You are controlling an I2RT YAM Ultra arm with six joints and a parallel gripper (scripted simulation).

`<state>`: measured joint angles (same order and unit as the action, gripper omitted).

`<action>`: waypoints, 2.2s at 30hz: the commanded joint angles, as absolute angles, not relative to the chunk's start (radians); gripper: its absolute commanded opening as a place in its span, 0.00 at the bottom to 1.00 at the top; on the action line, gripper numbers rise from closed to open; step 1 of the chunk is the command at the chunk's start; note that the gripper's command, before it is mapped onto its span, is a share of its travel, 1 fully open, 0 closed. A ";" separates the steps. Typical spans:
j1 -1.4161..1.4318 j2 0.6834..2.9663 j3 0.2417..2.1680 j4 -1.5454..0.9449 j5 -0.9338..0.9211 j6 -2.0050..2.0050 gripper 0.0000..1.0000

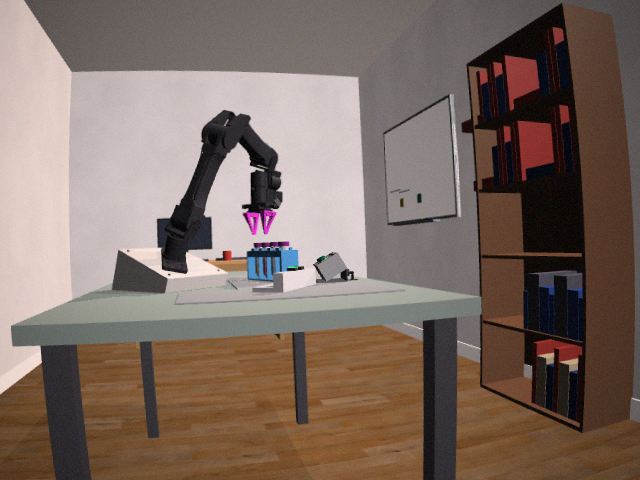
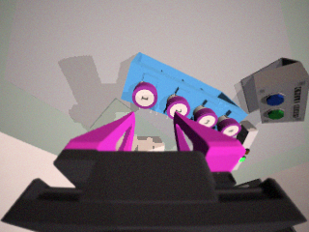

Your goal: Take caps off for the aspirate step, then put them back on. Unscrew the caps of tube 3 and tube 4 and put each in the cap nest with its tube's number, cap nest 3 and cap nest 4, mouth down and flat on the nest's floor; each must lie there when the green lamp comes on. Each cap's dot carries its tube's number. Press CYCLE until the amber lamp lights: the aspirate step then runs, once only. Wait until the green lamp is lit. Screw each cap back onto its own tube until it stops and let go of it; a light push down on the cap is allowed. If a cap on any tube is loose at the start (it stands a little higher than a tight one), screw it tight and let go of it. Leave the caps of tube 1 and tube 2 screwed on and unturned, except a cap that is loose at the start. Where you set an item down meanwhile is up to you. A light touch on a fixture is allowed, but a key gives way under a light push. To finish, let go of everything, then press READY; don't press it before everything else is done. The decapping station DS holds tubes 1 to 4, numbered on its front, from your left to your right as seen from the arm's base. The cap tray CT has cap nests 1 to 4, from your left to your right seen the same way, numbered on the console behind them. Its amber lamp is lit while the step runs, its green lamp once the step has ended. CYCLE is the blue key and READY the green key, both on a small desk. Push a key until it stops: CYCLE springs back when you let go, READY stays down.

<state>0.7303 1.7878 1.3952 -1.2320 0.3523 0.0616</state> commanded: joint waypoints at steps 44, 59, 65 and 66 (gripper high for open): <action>0.737 1.818 1.315 -1.086 0.353 -0.235 0.49; 0.731 1.825 1.301 -1.061 0.353 -0.243 0.49; 0.728 1.828 1.293 -1.050 0.353 -0.246 0.49; 0.727 1.829 1.292 -1.048 0.353 -0.247 0.49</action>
